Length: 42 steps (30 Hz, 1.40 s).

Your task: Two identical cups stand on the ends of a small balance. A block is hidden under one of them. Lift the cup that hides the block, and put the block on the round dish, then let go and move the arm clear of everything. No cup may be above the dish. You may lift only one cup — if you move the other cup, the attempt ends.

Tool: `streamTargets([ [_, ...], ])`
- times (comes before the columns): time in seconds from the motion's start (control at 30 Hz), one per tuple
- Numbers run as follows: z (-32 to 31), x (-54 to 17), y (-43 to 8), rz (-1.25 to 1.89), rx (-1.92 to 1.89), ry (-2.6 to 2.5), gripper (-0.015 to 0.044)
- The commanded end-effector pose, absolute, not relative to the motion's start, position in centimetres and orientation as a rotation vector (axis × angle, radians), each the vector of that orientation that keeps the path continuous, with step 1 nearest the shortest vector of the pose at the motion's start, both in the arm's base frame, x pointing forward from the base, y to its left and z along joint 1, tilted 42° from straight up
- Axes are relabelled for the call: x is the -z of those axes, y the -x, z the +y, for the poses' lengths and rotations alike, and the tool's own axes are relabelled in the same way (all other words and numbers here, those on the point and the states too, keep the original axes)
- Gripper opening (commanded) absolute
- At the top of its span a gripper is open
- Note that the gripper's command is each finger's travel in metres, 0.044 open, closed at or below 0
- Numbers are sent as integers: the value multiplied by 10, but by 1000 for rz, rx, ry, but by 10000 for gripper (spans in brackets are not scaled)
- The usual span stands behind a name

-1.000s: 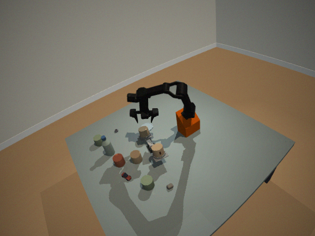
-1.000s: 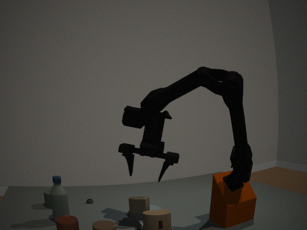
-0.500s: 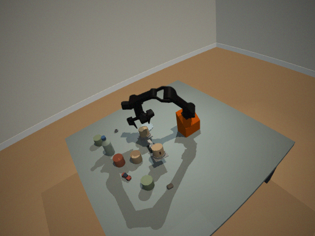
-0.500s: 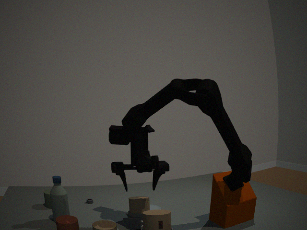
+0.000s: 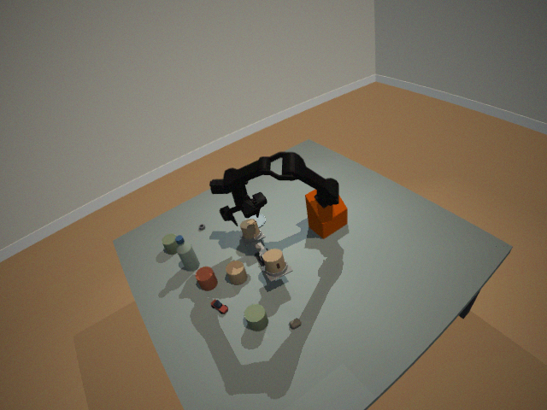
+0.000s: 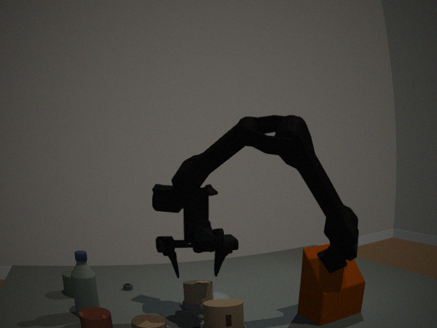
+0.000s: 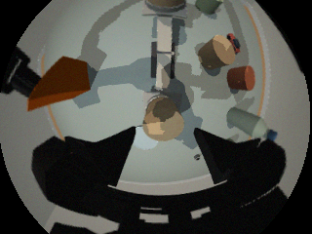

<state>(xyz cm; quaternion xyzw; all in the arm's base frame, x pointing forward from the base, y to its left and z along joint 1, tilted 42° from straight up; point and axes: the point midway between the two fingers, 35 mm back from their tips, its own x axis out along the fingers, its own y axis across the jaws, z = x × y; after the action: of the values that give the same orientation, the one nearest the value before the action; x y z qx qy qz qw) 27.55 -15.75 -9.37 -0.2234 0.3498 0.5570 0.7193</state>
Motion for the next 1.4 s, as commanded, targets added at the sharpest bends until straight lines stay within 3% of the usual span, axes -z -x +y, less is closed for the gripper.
streamTargets([
  [0.0, -151, 100, -276, 772, -1232, 483, 440],
  [1.13, -116, 138, -282, 769, -1233, 481, 440],
  [1.23, -116, 138, -282, 769, -1233, 481, 361],
  [1.37, -116, 138, -282, 769, -1233, 481, 335],
])
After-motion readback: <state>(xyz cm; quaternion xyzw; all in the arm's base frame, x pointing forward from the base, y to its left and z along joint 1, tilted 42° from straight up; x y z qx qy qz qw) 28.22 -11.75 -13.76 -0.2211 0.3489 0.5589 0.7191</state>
